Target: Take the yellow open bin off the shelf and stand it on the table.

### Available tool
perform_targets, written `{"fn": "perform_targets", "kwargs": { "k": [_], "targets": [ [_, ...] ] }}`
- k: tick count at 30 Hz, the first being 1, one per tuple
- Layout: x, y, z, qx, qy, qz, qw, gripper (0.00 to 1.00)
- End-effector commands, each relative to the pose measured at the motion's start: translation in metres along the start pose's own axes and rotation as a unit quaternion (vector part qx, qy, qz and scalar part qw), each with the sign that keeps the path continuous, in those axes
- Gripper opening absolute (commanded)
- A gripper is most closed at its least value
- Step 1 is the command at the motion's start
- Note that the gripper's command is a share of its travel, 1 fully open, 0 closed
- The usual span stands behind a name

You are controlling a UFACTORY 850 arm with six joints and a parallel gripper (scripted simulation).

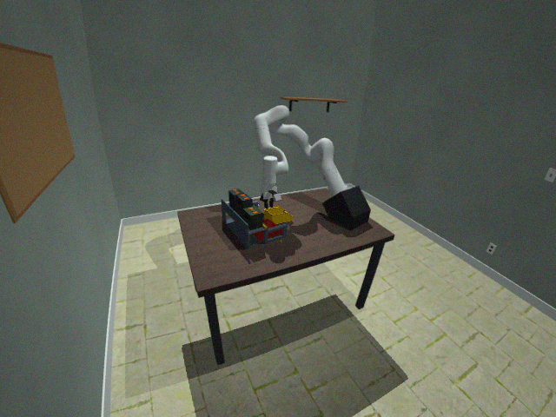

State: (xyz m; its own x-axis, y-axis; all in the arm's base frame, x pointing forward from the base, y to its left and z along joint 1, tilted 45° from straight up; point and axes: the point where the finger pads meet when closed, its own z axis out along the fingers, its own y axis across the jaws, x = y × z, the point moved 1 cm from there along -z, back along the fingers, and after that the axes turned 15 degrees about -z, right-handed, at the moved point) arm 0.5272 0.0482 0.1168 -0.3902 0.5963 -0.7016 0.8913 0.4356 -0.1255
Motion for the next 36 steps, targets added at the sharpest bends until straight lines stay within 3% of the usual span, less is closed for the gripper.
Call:
{"fn": "perform_targets", "kwargs": {
  "k": [1,36],
  "targets": [
    [0.0,0.0,0.005,-0.001,0.0,0.0,1.0,0.33],
    [0.0,0.0,0.025,-0.001,0.0,0.0,1.0,0.33]
  ]
}}
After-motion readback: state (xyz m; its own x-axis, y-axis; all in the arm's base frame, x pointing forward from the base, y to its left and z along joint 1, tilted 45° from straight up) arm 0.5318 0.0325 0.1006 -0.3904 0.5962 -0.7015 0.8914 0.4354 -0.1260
